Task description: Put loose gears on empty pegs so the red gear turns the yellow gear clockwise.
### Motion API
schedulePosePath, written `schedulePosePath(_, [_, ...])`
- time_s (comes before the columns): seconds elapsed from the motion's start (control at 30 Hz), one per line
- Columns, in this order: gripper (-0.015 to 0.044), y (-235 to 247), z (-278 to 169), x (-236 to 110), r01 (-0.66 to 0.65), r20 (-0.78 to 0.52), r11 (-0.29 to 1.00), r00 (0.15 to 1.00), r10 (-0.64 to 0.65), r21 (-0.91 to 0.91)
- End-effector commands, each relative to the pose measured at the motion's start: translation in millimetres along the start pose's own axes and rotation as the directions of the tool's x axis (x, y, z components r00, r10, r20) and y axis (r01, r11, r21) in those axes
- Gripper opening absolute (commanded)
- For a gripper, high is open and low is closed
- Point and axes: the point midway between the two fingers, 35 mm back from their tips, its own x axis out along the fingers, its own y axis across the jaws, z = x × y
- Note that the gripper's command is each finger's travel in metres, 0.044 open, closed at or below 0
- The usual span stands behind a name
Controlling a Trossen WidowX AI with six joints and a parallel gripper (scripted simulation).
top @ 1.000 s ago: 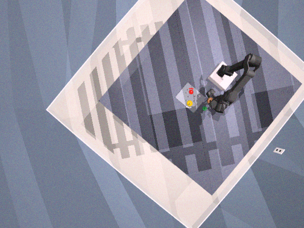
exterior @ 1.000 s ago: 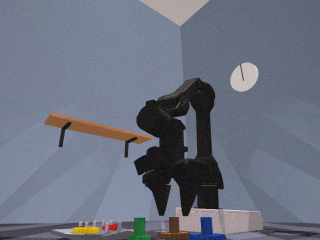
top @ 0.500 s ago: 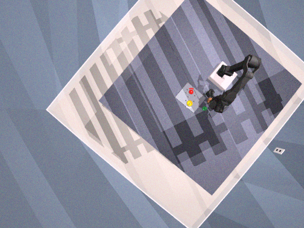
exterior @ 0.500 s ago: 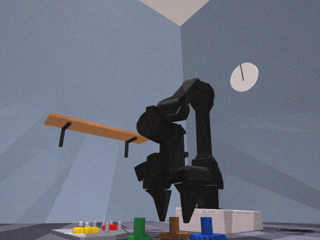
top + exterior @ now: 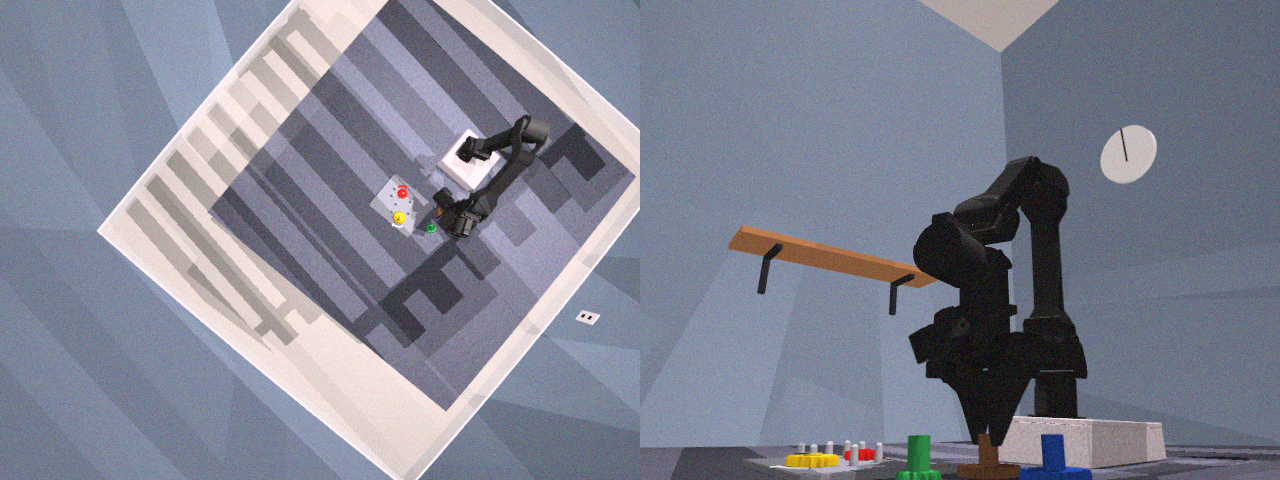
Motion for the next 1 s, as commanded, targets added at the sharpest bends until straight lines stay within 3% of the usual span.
schedulePosePath(0.0, [0.0046,0,-2,1,-0.002,-0.006,1.000,1.000,0.002,0.004])
schedulePosePath(0.23, [0.0000,0,-2,1,-0.002,-0.006,1.000,1.000,0.002,0.004])
schedulePosePath(0.97, [0.0000,5,7,-46,-0.002,-0.005,1.000,1.000,0.002,0.004])
